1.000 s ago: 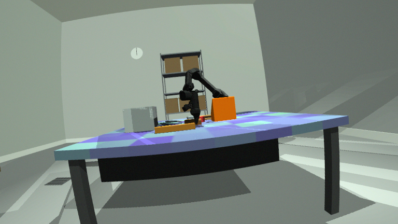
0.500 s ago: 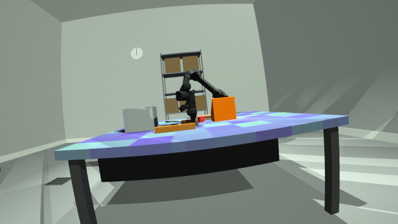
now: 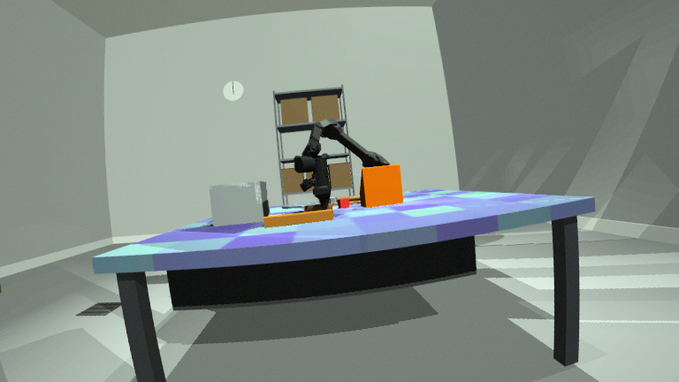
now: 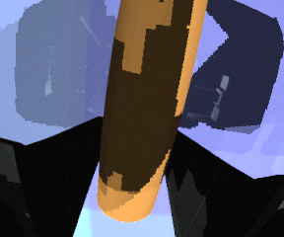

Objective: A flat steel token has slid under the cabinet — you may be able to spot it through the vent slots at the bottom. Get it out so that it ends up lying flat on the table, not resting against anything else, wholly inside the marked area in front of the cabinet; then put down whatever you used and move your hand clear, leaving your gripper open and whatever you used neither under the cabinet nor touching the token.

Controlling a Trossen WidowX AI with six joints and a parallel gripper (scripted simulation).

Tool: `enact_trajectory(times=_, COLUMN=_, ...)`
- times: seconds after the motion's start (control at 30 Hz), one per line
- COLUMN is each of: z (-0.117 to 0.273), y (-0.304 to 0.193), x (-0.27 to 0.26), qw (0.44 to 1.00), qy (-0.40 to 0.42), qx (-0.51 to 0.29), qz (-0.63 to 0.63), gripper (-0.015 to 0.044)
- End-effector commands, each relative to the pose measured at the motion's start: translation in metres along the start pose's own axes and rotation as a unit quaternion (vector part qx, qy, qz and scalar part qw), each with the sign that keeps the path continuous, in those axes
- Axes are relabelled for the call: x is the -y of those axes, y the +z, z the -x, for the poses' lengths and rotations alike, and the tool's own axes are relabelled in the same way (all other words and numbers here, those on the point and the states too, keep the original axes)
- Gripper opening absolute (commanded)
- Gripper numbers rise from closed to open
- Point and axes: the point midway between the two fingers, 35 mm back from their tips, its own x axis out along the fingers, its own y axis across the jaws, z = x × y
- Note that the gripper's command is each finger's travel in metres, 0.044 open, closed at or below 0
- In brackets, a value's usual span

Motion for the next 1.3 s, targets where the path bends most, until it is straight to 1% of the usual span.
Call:
enact_trajectory(times=0.0, z=0.000, y=0.008, x=0.000, qw=1.000, qy=0.001, qx=0.003, qz=-0.003, gripper=0.0000)
enact_trajectory(times=1.27, z=0.001, y=0.053, x=0.000, qw=1.000, qy=0.000, qx=0.003, qz=-0.004, gripper=0.0000)
